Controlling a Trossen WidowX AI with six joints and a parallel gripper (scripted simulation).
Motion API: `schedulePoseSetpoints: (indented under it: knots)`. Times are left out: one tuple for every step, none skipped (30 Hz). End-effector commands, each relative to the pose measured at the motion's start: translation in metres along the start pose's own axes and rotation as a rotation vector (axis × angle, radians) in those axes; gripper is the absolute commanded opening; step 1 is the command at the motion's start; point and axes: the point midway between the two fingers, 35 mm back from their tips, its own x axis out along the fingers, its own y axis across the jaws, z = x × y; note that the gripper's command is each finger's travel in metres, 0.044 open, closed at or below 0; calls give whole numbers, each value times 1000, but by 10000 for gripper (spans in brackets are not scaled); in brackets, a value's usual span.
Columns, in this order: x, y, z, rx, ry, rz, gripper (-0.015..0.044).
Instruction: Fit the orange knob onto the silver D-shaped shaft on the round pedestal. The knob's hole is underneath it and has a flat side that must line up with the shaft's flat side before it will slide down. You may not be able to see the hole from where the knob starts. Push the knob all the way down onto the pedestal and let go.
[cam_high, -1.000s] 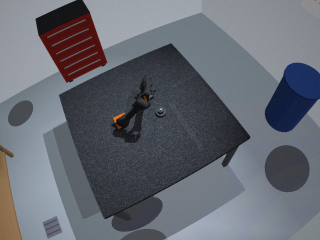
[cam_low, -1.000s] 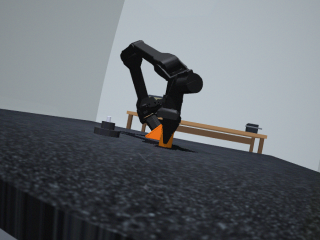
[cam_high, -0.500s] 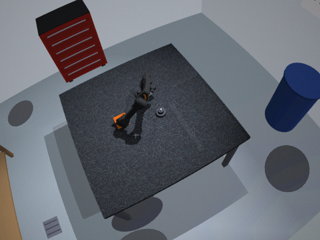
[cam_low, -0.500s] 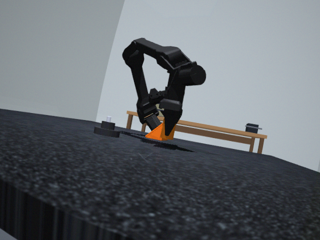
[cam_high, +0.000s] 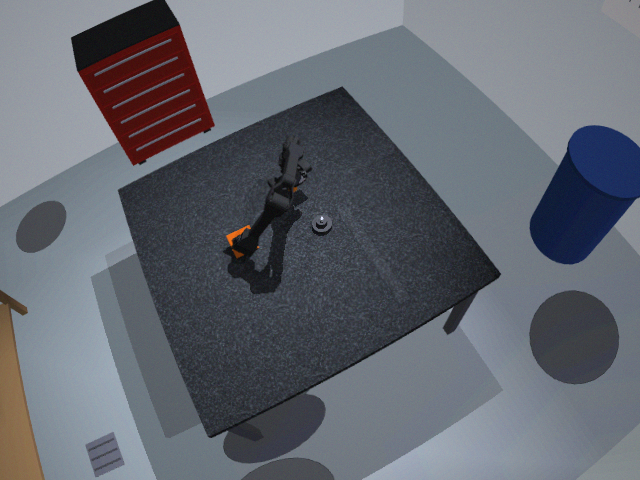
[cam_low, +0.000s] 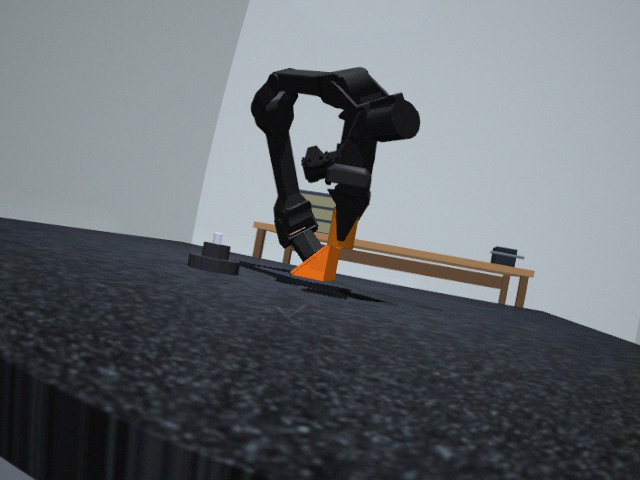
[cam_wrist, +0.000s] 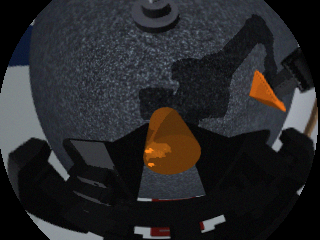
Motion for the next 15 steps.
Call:
schedulePoseSetpoints:
  knots:
    - [-14, 1, -2, 5, 7, 7, 0]
    - [-17, 2, -2, 5, 7, 6, 0]
    - [-20, 2, -2, 6, 7, 6, 0]
    - [-23, 2, -2, 6, 6, 5, 0]
    - [-26, 2, -2, 6, 6, 5, 0]
    - [-30, 2, -2, 6, 6, 4, 0]
    - [-33, 2, -2, 6, 5, 3, 0]
    - [-36, 2, -2, 6, 5, 3, 0]
    - [-39, 2, -2, 7, 5, 2, 0]
    - [-42, 2, -2, 7, 4, 2, 0]
    - [-46, 2, -2, 7, 4, 1, 0]
    - [-49, 2, -1, 7, 3, 0, 0]
    - [-52, 2, -1, 7, 3, 0, 0]
    - [-55, 2, -1, 8, 2, -1, 0]
    - [-58, 2, -1, 8, 2, -1, 0]
